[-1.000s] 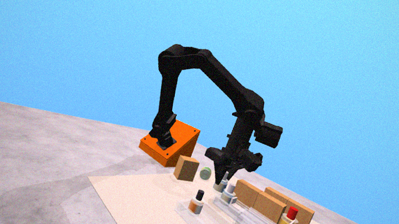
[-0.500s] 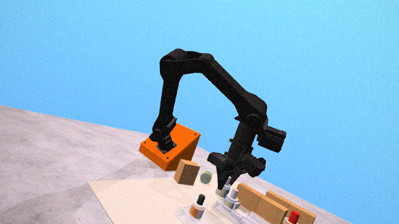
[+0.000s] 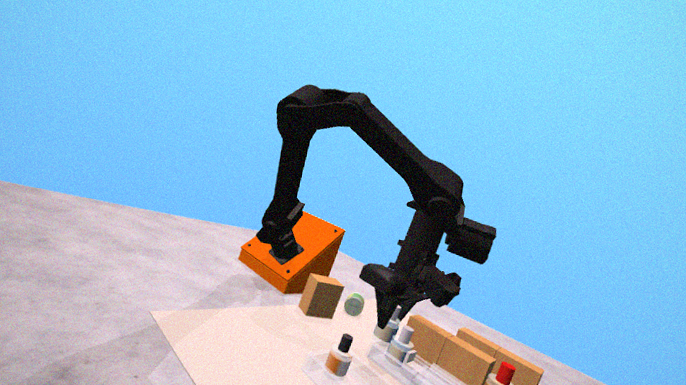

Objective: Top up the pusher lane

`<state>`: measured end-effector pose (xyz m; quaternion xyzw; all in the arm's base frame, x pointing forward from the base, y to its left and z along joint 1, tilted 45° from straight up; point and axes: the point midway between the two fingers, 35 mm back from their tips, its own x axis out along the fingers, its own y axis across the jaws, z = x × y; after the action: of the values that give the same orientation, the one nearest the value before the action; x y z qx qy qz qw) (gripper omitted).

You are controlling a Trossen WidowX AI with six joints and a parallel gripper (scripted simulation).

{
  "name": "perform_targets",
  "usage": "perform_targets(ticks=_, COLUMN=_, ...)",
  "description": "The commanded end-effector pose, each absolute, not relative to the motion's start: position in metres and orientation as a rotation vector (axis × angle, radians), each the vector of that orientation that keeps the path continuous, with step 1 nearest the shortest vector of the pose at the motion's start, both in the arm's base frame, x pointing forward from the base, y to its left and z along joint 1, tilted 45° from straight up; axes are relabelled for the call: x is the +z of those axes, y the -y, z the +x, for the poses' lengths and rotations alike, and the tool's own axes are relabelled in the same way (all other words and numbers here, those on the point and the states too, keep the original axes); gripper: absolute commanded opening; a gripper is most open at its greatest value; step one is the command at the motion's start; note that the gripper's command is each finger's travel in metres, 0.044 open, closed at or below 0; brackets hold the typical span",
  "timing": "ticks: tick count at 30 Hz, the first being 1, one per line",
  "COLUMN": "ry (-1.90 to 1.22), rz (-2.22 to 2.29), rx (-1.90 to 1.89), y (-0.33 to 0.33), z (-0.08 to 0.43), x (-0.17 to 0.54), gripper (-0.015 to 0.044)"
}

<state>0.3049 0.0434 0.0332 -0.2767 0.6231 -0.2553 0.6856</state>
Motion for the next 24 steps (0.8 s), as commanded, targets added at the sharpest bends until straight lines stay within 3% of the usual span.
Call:
perform_targets(ticks=1, ry=-1.37, rz=-0.619, rx=-0.571, y=-0.0457, z=0.3142, x=0.0358, gripper=0.0)
perform_targets(ticks=24, ry=-1.369, rz=-0.619, rx=-0.572, y=-0.0477, z=0.324, x=0.0386, gripper=0.0)
